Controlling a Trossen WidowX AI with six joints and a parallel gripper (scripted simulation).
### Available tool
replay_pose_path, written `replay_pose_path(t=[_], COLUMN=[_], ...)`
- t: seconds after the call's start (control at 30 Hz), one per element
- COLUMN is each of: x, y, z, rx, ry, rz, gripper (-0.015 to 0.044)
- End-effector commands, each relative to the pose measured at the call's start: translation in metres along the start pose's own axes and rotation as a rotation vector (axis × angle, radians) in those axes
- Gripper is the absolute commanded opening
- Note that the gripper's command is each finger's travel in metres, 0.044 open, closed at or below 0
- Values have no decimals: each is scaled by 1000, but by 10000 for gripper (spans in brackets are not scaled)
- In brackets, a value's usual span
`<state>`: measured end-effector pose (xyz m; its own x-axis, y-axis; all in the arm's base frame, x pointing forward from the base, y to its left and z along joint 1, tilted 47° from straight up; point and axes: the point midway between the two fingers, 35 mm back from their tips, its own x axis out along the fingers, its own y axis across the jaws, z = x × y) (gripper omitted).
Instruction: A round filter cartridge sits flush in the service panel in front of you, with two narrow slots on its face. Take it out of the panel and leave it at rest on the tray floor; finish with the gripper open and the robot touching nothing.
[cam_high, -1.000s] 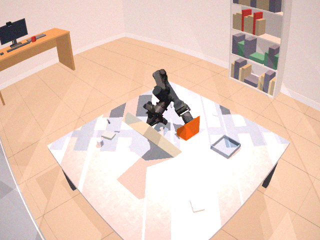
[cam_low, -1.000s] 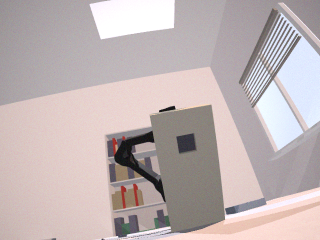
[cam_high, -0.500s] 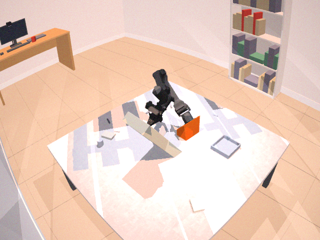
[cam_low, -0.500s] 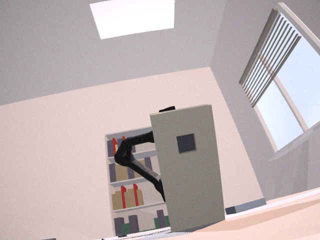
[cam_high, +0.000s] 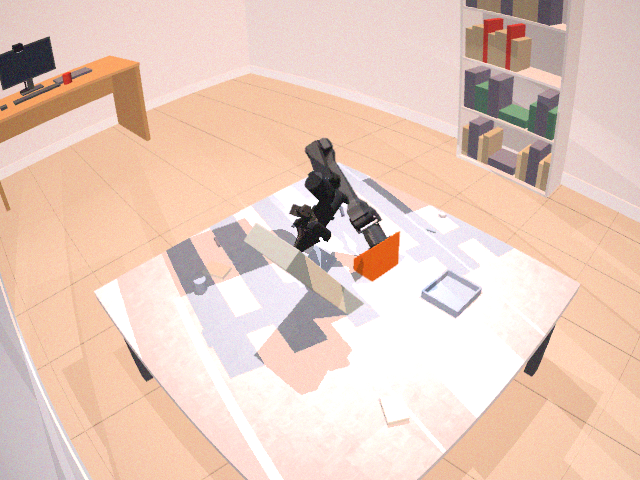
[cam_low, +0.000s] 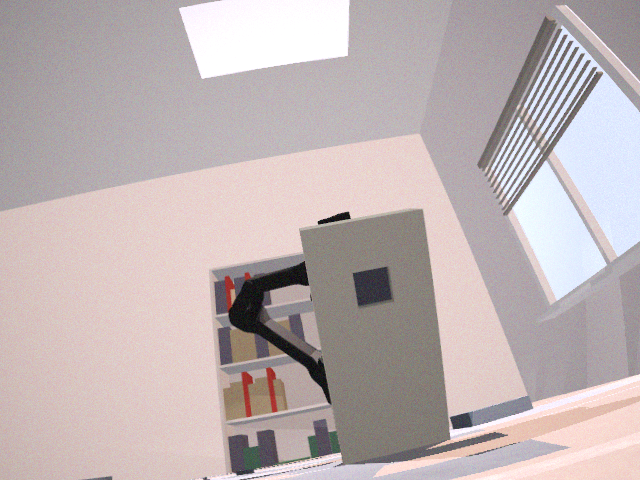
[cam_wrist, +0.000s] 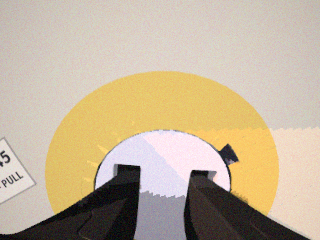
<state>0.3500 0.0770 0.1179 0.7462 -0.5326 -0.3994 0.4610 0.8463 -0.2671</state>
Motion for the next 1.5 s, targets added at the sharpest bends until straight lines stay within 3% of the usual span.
replay_pose_path(t=[0.0,0.67,0.83,1.47], x=[4,4,2,-72], y=[0,0,0,0], z=[0,0,0,-1], rx=[-164,-847,-796,-722], ry=[7,6,8,11], rz=[2,4,5,6], gripper=[0,0,0,0])
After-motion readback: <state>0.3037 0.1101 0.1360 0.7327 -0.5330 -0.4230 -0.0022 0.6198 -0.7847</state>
